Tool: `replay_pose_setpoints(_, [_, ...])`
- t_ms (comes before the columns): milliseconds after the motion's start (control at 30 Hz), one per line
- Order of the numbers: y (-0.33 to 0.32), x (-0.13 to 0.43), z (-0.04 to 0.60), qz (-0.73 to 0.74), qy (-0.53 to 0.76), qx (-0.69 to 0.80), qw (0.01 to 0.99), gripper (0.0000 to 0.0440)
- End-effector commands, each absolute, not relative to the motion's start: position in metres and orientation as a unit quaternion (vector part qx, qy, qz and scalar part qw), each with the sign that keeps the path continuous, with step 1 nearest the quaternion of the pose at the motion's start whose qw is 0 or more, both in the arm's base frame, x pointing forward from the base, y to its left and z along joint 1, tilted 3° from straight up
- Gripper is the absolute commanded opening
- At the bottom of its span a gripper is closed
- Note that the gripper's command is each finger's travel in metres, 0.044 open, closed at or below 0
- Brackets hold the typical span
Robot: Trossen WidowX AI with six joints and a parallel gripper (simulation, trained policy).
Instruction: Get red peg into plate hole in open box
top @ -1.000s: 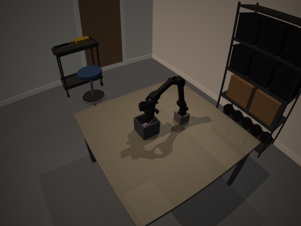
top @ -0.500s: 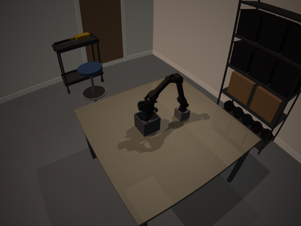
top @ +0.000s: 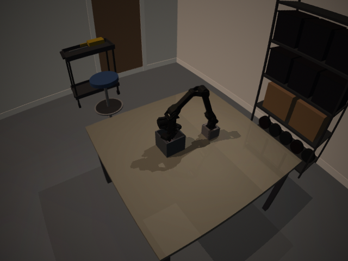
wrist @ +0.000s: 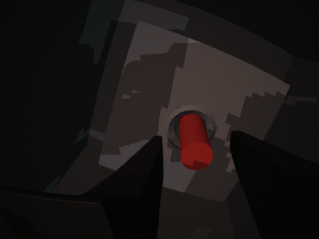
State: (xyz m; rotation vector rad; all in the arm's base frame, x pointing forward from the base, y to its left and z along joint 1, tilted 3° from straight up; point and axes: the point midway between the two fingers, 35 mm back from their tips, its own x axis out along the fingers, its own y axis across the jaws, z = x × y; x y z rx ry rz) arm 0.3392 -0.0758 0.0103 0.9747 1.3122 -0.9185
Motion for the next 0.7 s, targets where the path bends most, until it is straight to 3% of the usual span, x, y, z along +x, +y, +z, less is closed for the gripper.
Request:
replay_pose_setpoints(0, [-0.078,0.343,0.014,-0.38,0.574,0.433,0.582,0.0187])
replay_pose_setpoints(667, [-0.092,0.343,0.029,-0.363,0.591,0.476,0.541,0.0247])
